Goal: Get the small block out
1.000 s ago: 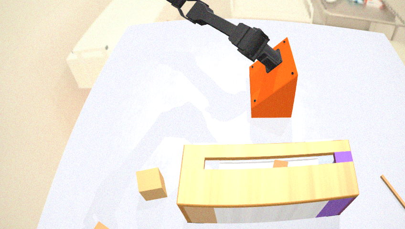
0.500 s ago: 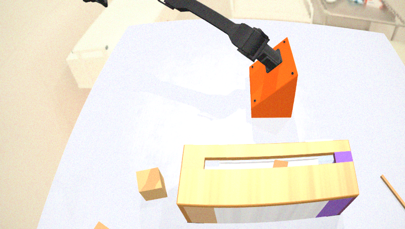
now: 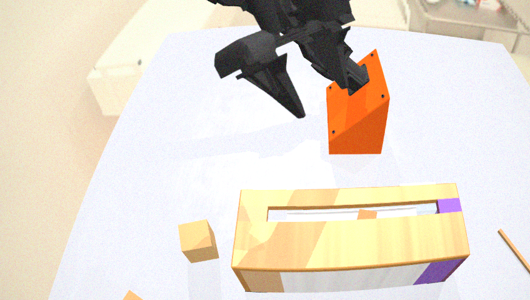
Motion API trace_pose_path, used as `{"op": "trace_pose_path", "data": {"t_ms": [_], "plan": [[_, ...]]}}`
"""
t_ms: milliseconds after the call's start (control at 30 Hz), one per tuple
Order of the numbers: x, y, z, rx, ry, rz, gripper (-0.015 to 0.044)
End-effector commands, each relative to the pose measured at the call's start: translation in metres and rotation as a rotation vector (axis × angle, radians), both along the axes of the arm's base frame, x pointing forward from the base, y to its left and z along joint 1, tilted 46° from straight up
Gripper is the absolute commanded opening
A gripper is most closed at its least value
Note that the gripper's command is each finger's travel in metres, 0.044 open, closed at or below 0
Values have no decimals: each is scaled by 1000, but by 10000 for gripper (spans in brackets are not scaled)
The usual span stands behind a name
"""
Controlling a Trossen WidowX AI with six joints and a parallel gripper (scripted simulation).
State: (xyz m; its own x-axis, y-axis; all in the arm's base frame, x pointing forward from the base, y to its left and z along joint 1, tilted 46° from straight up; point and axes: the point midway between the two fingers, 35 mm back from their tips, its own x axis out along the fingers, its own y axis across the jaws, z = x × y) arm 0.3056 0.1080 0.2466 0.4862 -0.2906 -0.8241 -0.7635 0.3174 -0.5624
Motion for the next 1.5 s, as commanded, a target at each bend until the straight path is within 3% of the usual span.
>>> {"op": "trace_pose_path", "data": {"t_ms": [0,467,1467], "plan": [[8,1,-61,-178,176,-35,400],[-9,-26,-219,-838,680,-2,400],[-9,-54,-246,-863,700,10,400]]}}
